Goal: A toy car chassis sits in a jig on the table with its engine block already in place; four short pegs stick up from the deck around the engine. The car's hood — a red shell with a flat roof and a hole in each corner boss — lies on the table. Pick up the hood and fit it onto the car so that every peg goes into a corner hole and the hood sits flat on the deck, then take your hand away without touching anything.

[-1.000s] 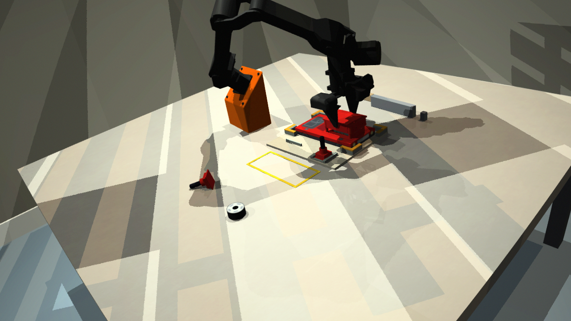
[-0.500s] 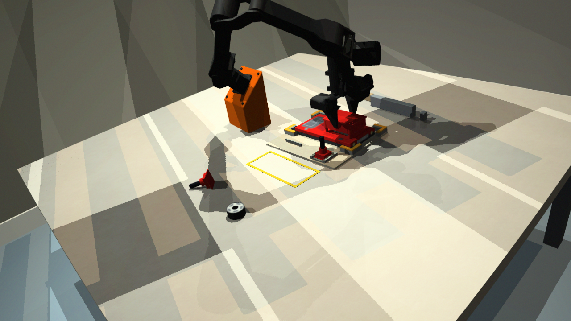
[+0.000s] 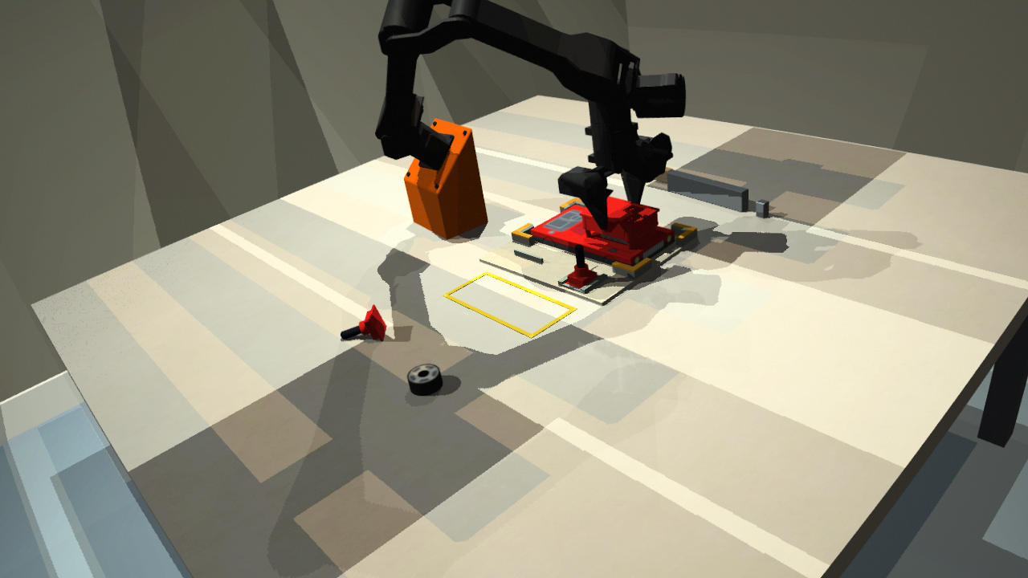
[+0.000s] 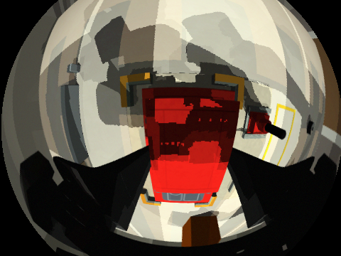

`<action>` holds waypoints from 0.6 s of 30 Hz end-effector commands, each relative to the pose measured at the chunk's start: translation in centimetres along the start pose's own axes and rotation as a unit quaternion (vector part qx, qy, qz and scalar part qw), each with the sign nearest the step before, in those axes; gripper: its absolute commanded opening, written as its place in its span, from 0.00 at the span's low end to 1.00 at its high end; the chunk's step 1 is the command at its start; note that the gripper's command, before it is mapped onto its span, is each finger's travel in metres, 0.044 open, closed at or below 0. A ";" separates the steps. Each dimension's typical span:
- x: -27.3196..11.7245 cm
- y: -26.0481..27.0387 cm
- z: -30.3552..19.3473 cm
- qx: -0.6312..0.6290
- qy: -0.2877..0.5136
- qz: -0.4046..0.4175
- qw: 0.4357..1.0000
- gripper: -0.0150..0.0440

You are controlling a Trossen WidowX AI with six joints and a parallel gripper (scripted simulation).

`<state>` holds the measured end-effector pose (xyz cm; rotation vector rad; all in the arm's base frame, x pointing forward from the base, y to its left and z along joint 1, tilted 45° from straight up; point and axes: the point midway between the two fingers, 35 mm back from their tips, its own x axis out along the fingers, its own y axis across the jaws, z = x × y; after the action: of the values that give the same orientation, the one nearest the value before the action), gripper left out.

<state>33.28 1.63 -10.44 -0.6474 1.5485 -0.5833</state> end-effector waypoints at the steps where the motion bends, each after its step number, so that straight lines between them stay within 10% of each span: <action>1: -0.3 0.0 0.1 0.002 0.000 0.001 1.000 0.25; 18: 0.2 0.0 0.0 0.002 0.000 0.000 1.000 0.25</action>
<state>33.44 1.76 -10.34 -0.6415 1.5415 -0.5854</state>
